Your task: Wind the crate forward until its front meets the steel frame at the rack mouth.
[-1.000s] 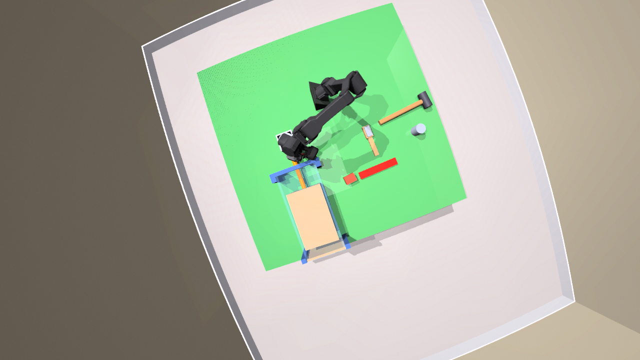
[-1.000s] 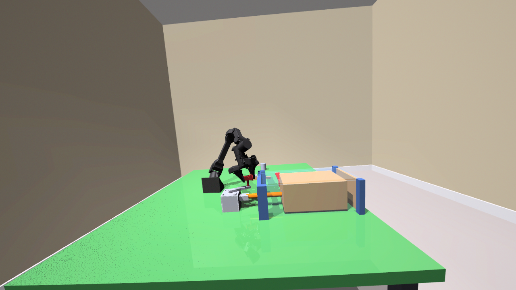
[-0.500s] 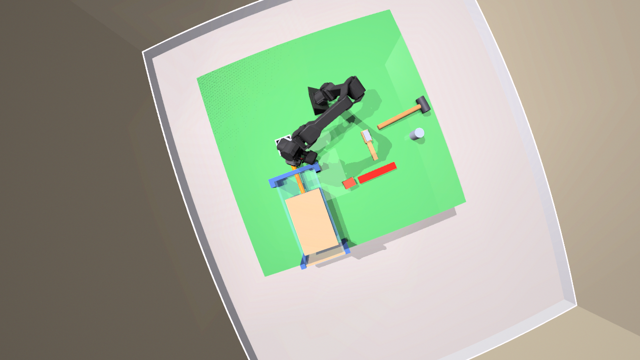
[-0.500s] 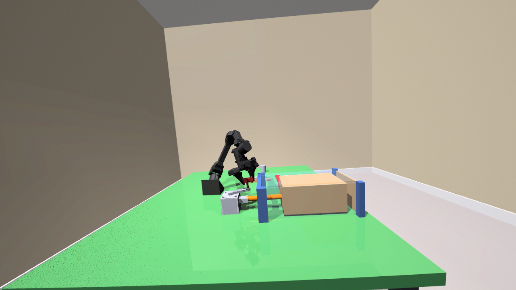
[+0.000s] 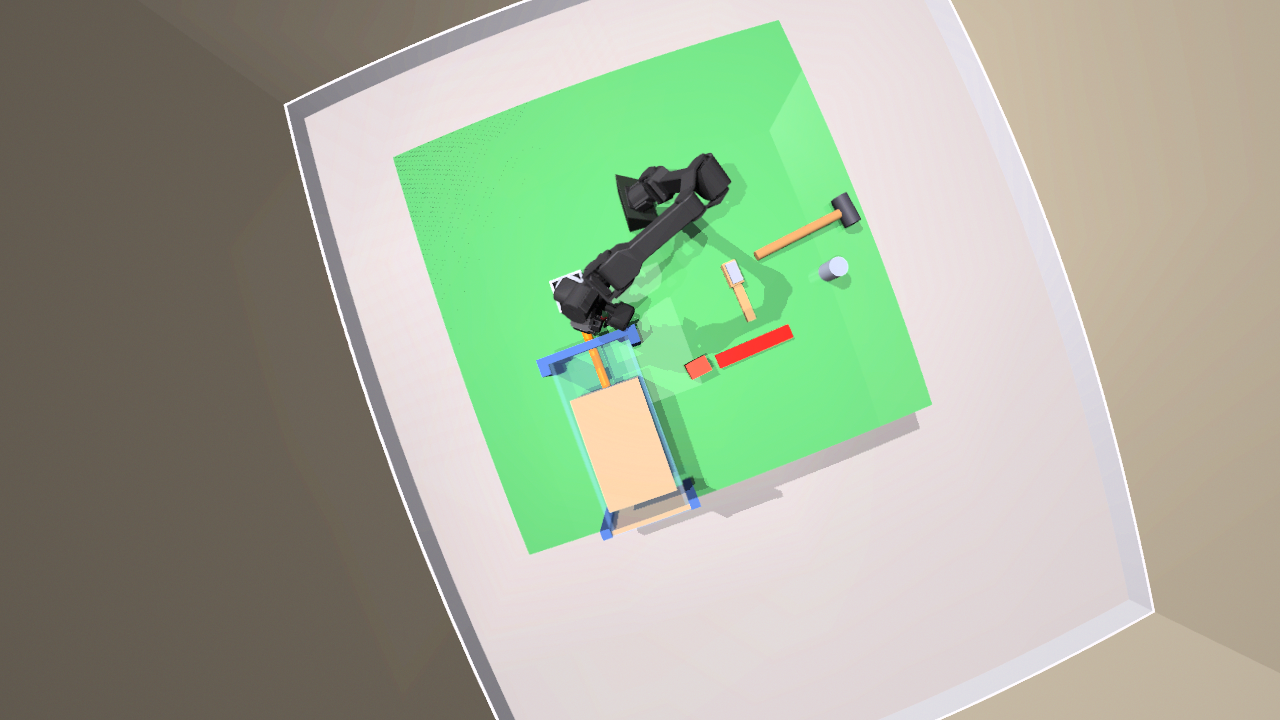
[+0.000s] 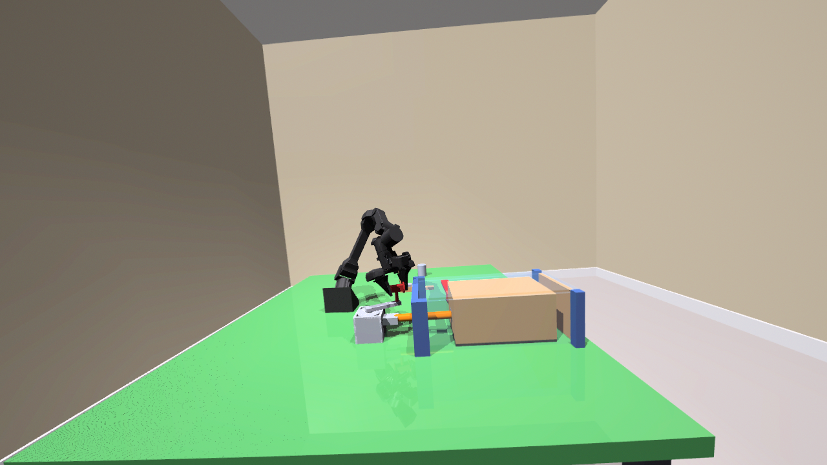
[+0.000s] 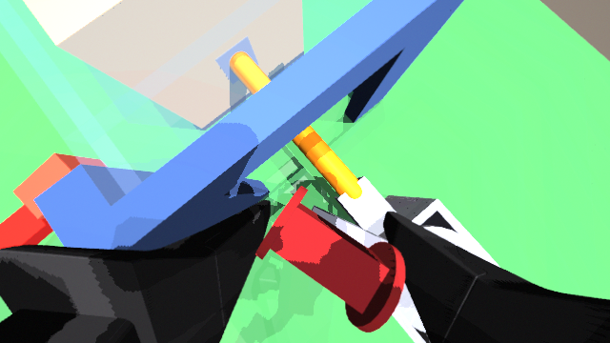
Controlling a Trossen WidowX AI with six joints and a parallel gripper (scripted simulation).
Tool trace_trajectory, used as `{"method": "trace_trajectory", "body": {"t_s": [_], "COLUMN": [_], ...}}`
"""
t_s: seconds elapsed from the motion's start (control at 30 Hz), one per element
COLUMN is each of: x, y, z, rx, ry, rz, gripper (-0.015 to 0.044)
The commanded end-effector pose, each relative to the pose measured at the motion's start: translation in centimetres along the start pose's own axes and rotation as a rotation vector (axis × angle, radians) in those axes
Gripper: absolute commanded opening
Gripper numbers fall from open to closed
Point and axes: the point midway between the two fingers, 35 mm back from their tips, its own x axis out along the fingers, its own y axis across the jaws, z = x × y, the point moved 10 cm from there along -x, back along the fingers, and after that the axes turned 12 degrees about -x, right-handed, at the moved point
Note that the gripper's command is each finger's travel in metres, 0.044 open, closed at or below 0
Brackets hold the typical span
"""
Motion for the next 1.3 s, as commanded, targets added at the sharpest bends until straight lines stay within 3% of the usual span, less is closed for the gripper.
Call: {"method": "trace_trajectory", "body": {"t_s": [0.0, 0.93, 1.27], "x": [-0.03, -0.03, -0.01], "y": [-0.07, -0.07, -0.01], "z": [-0.01, -0.01, 0.00], "rx": [0.001, 0.001, 0.000], "ry": [0.001, 0.001, 0.000], "rz": [-0.006, -0.006, 0.000], "gripper": [0.0000, 0.0000, 0.0262]}}
